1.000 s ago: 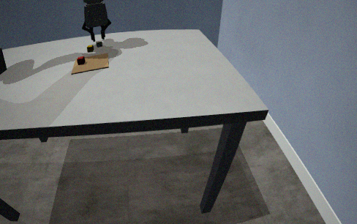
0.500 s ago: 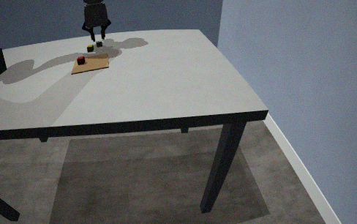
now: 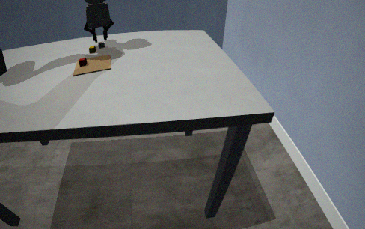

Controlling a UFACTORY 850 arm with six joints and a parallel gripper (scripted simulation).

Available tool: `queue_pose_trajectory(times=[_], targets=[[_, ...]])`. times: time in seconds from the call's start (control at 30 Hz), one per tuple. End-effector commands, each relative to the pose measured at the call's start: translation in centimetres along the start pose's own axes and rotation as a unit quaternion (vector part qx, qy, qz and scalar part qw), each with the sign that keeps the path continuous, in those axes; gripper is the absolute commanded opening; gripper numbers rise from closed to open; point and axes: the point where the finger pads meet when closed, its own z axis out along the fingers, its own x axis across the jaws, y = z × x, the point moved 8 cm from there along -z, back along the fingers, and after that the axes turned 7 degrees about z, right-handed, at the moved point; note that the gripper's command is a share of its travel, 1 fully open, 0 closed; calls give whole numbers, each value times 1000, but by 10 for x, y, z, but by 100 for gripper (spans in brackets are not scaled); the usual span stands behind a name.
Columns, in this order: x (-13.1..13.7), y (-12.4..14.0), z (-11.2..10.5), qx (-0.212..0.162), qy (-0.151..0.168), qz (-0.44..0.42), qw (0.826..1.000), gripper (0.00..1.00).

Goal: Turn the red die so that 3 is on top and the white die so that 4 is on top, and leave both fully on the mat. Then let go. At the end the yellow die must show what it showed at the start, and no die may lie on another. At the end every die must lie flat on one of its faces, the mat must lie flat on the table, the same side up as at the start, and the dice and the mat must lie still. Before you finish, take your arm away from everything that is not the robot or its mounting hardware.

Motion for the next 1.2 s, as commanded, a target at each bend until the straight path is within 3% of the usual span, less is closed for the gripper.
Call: queue_pose_trajectory(times=[0.0,0.4,1.17], targets=[[1,0,-1,0,1,0,1000,42],[1,0,1,0,1,0,1000,42],[1,0,28,0,1,0,1000,42]])
